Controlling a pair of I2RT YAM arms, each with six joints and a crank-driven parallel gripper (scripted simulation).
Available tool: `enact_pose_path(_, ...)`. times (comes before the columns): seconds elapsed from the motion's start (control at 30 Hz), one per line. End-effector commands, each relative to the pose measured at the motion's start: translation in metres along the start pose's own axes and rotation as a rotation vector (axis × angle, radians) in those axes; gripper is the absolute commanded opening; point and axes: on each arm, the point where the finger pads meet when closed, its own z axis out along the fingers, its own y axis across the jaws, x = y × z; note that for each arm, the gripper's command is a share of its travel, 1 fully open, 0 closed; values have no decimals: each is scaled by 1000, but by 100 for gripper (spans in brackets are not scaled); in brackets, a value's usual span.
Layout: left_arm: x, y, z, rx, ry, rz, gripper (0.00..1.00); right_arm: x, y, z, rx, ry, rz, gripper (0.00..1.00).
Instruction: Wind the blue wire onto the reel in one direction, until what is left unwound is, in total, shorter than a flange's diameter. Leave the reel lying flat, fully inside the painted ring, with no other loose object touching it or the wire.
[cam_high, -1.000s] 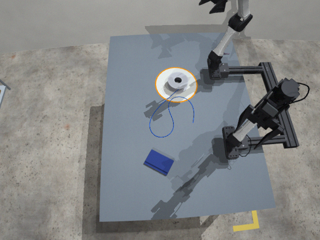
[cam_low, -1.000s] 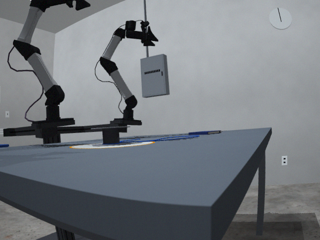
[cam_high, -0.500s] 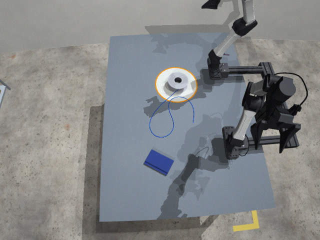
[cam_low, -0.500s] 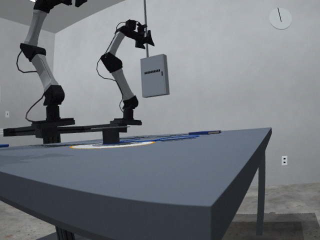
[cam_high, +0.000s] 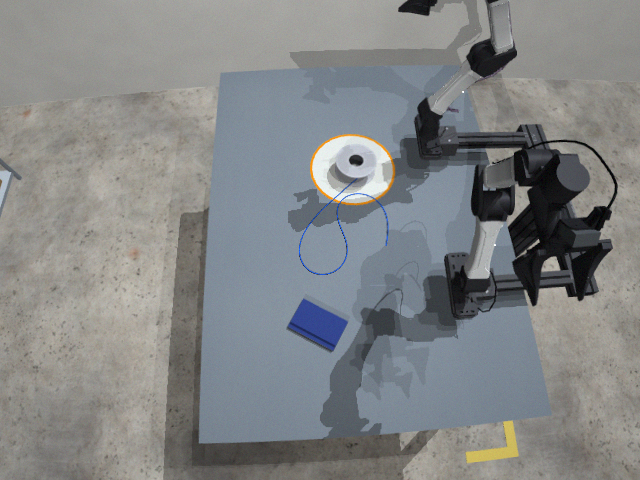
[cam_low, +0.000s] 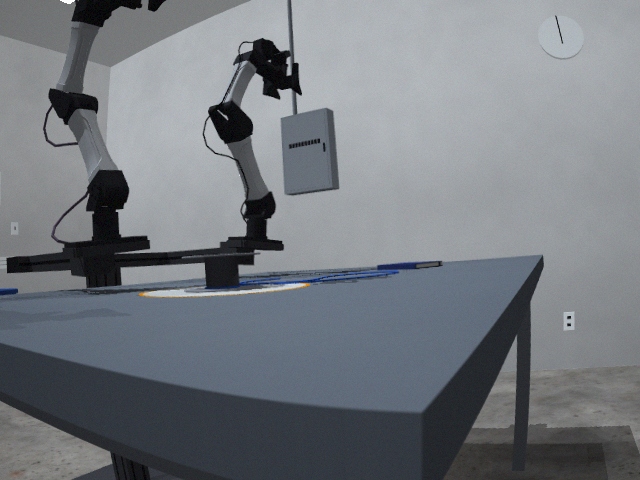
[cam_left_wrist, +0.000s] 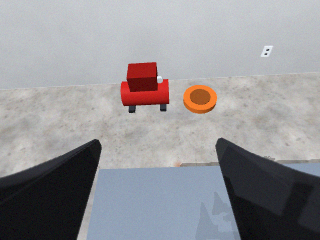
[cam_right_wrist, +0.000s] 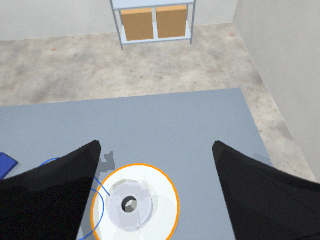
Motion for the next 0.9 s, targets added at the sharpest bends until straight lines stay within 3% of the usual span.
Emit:
enact_pose_path(0.0,-7,-2,0,4,-21,3,100,-5,1,-2,3,-20,7,100)
enact_pose_path(0.4,-6,-2,13,4,-21,3,100,-3,1,11,3,-20,7,100)
enact_pose_path(0.63,6,-2,64,4,-21,3,100,9,1,62,3,-20,7,100)
enact_pose_path(0.7,6,-2,64,4,-21,3,100,9,1,62,3,-20,7,100)
enact_pose_path(0.87,31,-2,116,4,-21,3,100,33,1,114,3,-20,7,100)
